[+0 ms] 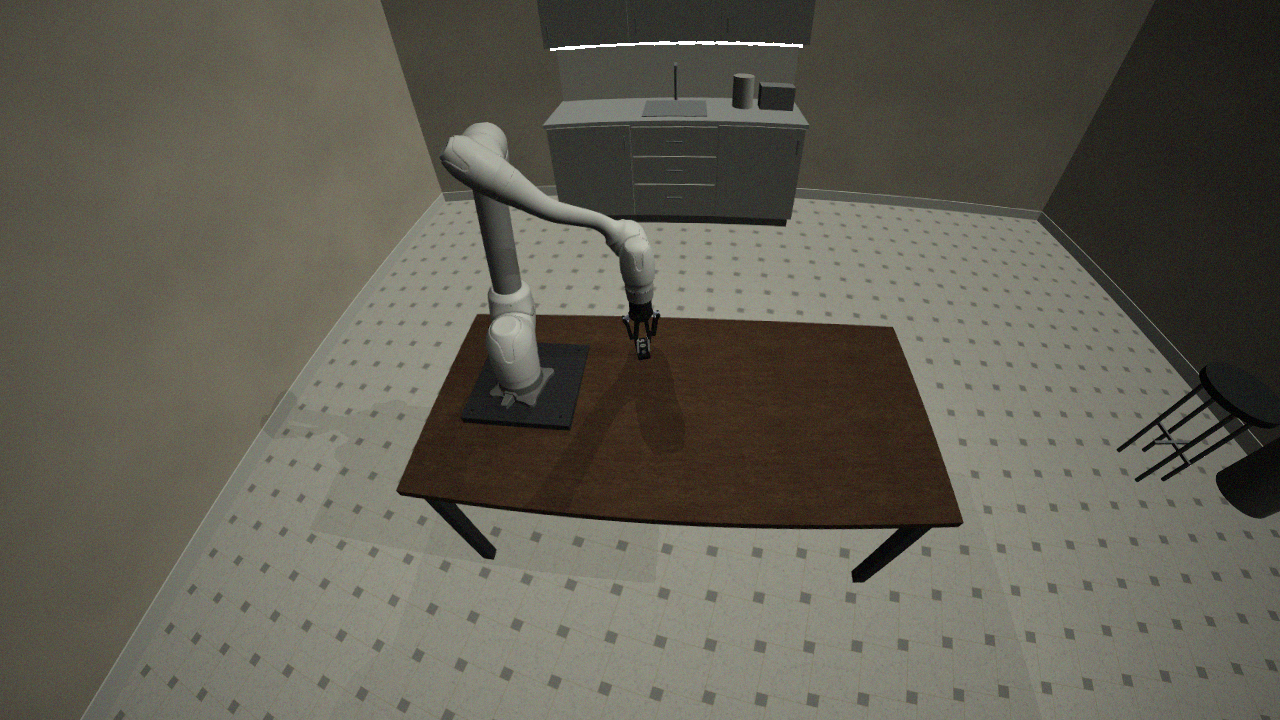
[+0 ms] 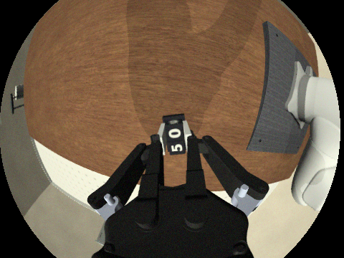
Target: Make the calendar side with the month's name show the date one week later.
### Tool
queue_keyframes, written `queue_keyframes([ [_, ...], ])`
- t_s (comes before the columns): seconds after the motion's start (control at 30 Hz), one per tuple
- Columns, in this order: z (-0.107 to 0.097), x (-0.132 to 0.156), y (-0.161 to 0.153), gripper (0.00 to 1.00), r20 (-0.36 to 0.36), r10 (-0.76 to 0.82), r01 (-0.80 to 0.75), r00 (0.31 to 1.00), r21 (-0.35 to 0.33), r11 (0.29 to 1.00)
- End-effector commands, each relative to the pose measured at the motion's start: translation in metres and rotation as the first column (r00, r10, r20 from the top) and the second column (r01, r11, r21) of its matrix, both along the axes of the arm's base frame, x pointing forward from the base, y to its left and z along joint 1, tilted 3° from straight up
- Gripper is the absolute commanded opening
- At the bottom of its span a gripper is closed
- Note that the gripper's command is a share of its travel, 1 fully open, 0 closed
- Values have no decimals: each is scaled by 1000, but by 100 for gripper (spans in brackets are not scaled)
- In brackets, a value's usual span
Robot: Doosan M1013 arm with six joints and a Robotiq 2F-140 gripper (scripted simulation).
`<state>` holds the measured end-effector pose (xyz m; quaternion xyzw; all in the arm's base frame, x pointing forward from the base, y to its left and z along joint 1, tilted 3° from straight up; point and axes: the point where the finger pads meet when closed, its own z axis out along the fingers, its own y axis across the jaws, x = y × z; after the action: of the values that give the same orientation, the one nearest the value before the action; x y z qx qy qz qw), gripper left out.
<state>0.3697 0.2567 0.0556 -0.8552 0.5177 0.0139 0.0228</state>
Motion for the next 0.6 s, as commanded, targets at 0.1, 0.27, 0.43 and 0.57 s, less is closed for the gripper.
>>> queue_keyframes([
  [0.1, -2, 0, 0, 25, 0, 0, 0, 1000, 0, 1000],
  [0.27, -3, 0, 0, 25, 0, 0, 0, 1000, 0, 1000],
  [0.43, -6, 0, 0, 25, 0, 0, 0, 1000, 0, 1000],
  [0.57, -7, 0, 0, 25, 0, 0, 0, 1000, 0, 1000],
])
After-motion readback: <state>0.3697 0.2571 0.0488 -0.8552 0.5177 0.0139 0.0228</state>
